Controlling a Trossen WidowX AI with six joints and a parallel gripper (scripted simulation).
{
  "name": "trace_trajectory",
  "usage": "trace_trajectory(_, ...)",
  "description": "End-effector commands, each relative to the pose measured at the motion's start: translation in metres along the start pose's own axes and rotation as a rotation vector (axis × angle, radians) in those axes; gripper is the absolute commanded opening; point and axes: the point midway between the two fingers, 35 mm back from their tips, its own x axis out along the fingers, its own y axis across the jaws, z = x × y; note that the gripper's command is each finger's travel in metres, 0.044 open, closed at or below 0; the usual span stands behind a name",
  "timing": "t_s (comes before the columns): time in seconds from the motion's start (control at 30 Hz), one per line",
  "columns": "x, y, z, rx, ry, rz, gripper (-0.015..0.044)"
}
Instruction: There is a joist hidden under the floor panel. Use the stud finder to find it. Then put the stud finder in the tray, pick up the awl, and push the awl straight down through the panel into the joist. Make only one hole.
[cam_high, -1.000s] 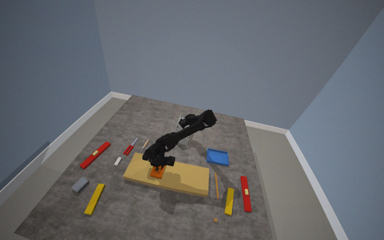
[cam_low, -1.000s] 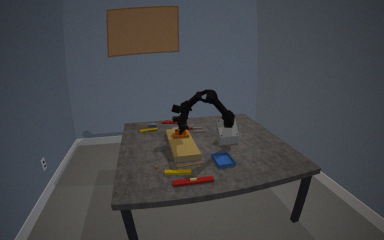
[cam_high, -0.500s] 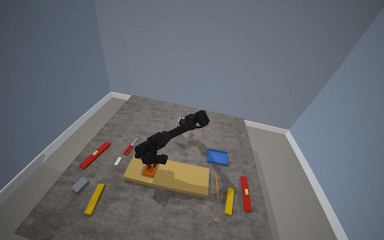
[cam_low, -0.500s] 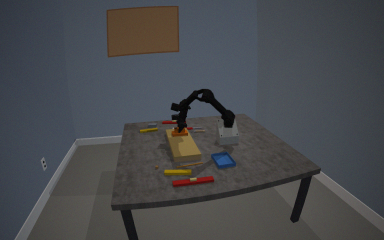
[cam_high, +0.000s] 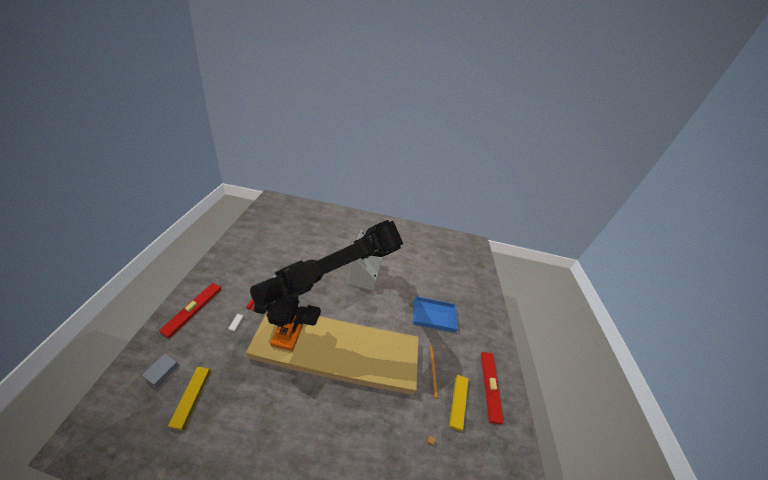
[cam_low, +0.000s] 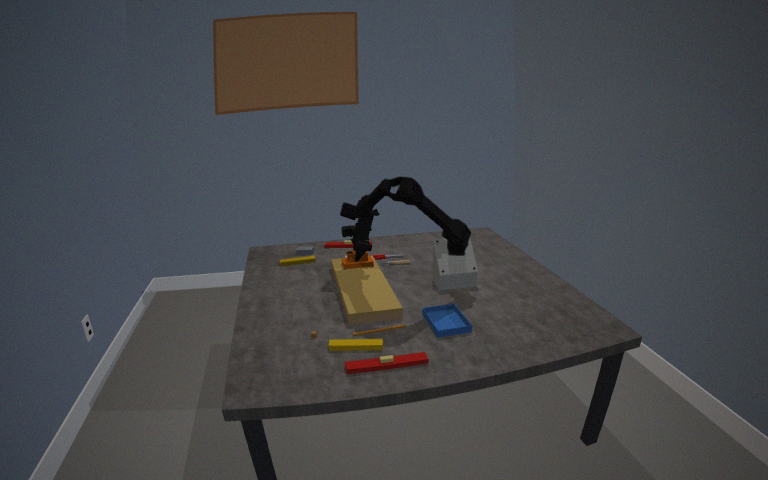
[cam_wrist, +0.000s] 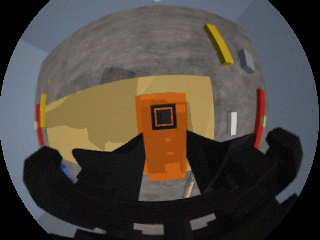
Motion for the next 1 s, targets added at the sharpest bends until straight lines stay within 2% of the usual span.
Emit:
trace_trajectory(0.0, -0.001, -0.015, 0.000, 0.000, 0.001, -0.006, 0.0000)
trace_trajectory(0.27, -0.001, -0.038, 0.000, -0.001, 0.001, -0.008, 0.0000)
trace_trajectory(0.63, -0.002, -0.033, 0.000, 0.001, -0.002, -0.004, 0.0000)
trace_trajectory(0.97, -0.048, -0.038, 0.016, 0.000, 0.000, -0.011, 0.0000)
